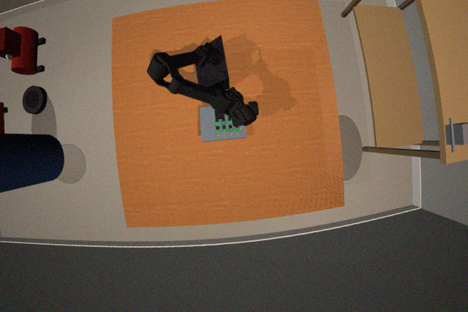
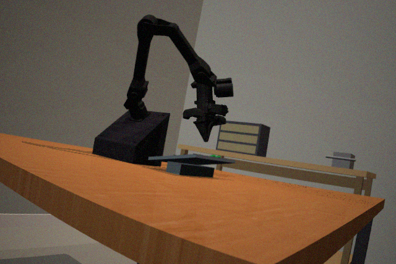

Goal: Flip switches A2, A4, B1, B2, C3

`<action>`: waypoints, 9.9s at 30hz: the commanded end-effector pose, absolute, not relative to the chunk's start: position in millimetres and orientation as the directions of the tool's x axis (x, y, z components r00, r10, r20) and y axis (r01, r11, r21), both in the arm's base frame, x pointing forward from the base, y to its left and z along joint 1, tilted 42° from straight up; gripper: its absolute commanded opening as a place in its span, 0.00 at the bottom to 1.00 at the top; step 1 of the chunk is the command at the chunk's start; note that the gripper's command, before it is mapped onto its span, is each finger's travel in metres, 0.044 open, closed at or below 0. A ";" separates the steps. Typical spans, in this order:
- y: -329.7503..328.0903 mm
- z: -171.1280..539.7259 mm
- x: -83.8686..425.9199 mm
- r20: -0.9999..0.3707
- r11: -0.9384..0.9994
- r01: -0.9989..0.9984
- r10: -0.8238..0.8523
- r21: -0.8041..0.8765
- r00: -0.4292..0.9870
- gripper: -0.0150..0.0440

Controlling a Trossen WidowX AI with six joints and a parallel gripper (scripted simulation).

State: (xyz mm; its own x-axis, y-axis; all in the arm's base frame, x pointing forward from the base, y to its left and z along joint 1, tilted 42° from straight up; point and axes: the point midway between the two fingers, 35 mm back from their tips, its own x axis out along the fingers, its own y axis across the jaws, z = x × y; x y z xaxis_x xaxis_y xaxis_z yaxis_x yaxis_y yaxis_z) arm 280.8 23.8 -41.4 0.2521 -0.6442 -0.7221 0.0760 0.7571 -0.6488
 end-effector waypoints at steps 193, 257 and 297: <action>-41.9 -60.0 283.1 -0.711 0.743 0.072 -0.660 -0.665 0.244 0.25; -63.8 -38.6 260.3 -0.721 0.742 0.071 -0.666 -0.666 0.192 0.25; -67.4 -42.4 261.4 -0.721 0.742 0.071 -0.666 -0.667 0.192 0.25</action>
State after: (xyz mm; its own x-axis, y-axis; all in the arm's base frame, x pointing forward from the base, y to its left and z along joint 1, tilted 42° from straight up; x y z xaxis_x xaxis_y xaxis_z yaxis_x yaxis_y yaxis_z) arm 261.7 -66.9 -41.6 0.1941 -0.6681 -0.7184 0.0728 0.7401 -0.6686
